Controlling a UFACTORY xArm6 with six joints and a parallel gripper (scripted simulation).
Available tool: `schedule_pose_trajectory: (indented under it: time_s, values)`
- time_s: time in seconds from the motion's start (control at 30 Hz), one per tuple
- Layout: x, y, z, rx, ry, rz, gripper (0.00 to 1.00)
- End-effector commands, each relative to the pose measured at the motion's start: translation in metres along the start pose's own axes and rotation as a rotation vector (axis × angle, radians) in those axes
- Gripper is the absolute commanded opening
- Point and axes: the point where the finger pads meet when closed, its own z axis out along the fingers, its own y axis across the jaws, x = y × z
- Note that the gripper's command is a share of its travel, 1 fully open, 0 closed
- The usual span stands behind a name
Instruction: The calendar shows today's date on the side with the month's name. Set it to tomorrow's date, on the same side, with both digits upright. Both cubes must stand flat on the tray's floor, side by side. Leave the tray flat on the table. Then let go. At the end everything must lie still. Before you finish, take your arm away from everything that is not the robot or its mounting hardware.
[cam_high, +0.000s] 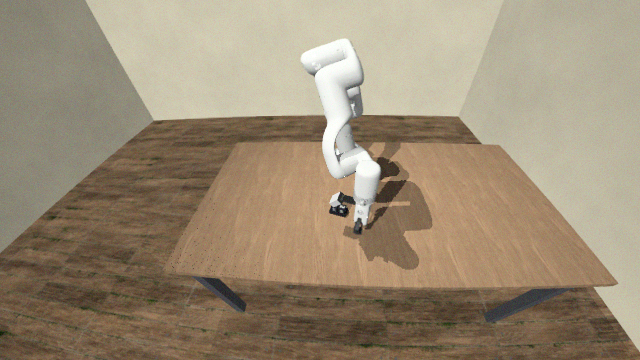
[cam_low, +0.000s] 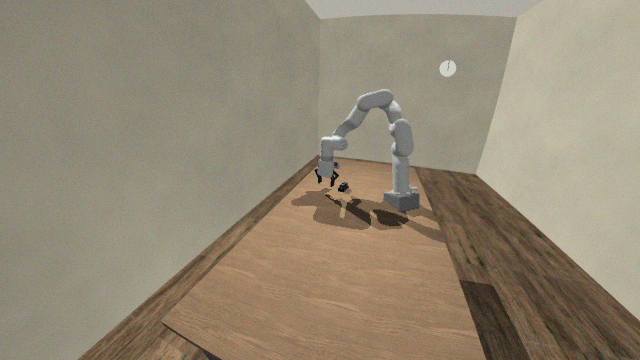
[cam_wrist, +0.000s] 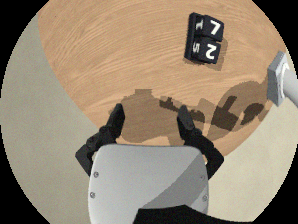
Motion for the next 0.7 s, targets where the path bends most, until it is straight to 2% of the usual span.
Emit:
schedule_pose_trajectory:
  time_s: [0.0,0.1,0.27,0.4,0.67]
  values:
    - [0.000,-0.010,-0.001,0.004,0.002,0.030,1.00]
    - [0.000,-0.010,-0.001,0.004,0.002,0.047,1.00]
    - [0.001,-0.014,-0.001,0.004,0.002,0.237,1.00]
    - [0.003,-0.038,-0.001,0.004,0.002,0.245,1.00]
    - [0.003,-0.039,0.002,0.004,0.002,0.245,1.00]
